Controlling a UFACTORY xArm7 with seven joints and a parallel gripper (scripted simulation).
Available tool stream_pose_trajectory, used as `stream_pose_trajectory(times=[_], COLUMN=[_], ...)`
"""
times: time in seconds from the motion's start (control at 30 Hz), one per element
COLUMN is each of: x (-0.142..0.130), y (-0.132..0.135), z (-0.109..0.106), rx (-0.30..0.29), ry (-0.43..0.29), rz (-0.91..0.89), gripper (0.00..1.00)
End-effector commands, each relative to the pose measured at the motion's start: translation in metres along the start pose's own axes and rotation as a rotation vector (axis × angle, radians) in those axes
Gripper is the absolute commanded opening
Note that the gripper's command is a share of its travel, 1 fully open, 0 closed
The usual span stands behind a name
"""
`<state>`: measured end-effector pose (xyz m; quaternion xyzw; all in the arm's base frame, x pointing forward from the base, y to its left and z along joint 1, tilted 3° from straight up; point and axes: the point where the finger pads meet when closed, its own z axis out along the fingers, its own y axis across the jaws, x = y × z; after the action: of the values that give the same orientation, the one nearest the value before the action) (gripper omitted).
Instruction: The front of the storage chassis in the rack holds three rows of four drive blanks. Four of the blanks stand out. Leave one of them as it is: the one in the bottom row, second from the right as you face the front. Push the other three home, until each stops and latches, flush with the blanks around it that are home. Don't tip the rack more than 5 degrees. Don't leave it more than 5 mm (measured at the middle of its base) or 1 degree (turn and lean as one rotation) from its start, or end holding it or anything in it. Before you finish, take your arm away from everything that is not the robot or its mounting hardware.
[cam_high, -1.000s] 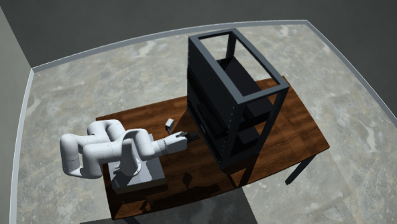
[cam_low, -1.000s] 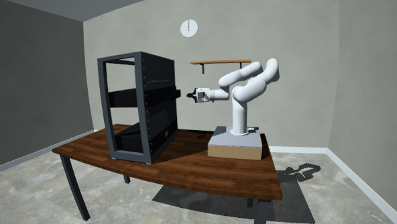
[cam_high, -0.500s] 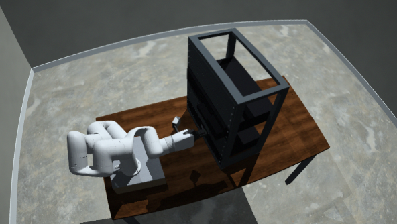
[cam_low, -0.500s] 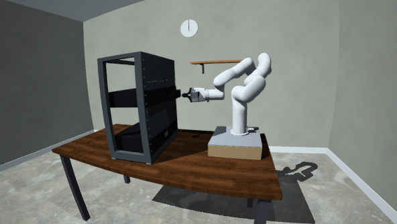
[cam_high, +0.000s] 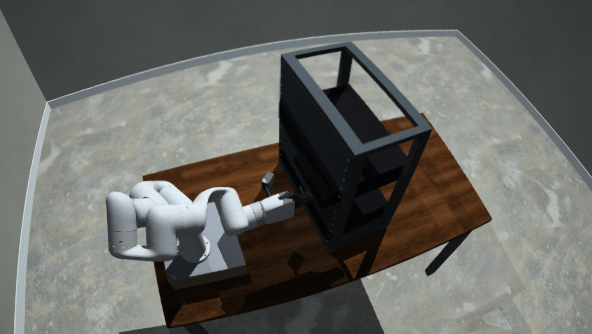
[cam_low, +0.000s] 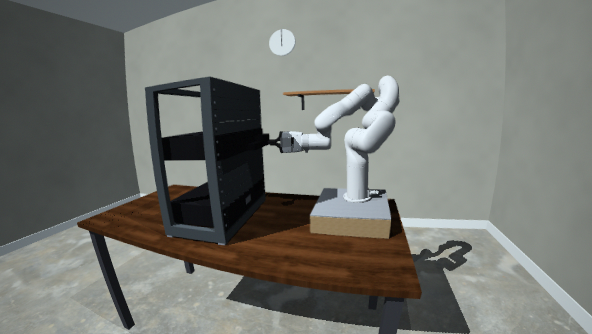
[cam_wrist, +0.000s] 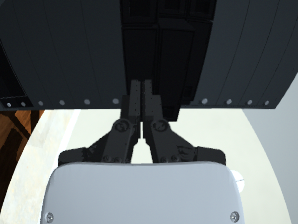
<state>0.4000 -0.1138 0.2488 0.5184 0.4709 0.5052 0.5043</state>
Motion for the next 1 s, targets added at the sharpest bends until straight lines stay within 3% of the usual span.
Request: stream_pose_trajectory(times=[0.0, 0.97], x=[0.0, 0.0], y=[0.001, 0.0], z=[0.001, 0.014], rx=[-0.002, -0.002], ry=[0.0, 0.0], rz=[-0.002, -0.002], gripper=[0.0, 0.0])
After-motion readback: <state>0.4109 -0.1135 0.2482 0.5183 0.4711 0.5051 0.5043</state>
